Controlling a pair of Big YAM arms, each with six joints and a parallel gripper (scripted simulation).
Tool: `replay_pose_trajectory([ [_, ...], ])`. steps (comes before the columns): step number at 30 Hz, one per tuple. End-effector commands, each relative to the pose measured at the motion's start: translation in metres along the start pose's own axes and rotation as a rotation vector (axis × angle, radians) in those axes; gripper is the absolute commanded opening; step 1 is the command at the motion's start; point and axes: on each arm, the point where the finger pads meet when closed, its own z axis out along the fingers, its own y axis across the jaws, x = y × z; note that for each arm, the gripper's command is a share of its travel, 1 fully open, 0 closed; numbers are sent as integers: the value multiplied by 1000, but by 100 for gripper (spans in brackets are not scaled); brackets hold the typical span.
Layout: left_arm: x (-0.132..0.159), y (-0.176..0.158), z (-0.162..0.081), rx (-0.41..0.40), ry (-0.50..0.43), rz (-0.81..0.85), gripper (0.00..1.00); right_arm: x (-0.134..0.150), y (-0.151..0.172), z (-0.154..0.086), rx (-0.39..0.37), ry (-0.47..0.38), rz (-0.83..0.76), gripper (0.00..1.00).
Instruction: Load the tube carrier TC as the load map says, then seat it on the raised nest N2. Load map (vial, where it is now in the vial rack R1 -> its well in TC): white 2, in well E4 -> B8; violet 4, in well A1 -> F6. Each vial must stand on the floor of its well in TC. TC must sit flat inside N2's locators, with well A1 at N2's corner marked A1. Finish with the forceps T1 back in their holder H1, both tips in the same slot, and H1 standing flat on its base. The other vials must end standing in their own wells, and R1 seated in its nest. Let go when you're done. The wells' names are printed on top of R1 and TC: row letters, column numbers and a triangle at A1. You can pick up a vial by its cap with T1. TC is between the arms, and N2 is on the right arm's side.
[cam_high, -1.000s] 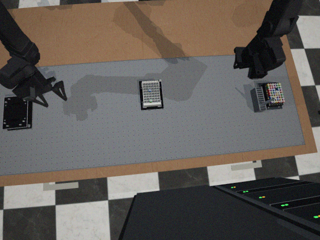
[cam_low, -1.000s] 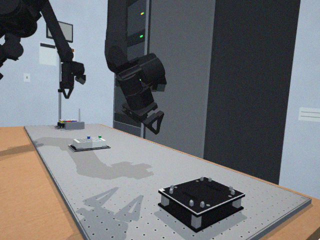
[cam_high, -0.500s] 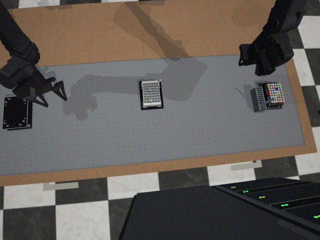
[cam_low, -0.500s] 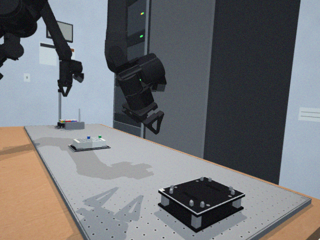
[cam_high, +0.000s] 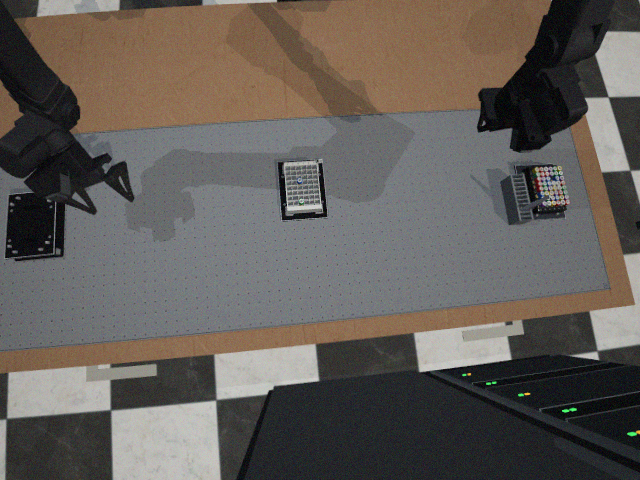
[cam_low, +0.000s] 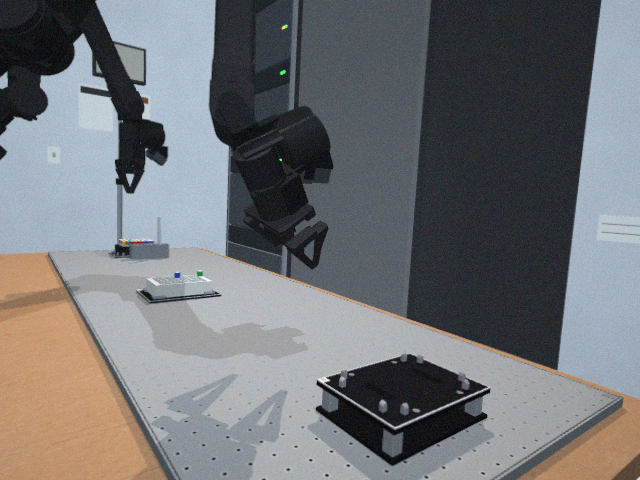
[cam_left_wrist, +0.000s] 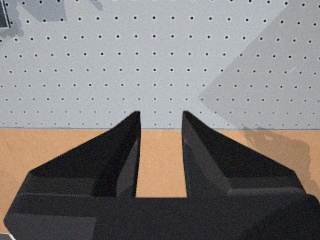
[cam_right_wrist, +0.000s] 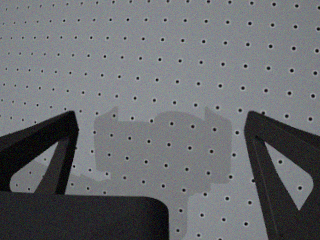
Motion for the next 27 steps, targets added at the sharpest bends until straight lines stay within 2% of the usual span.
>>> replay_pose_trajectory([
  [1, 3, -1, 2, 10, 23, 3, 25, -5, -2, 0, 3, -9, -9, 100],
  [25, 3, -1, 2, 10, 23, 3, 25, -5, -2, 0, 3, -9, -9, 100],
  [27, 3, -1, 2, 10, 23, 3, 25, -8, 14, -1, 18, 39, 9, 100],
])
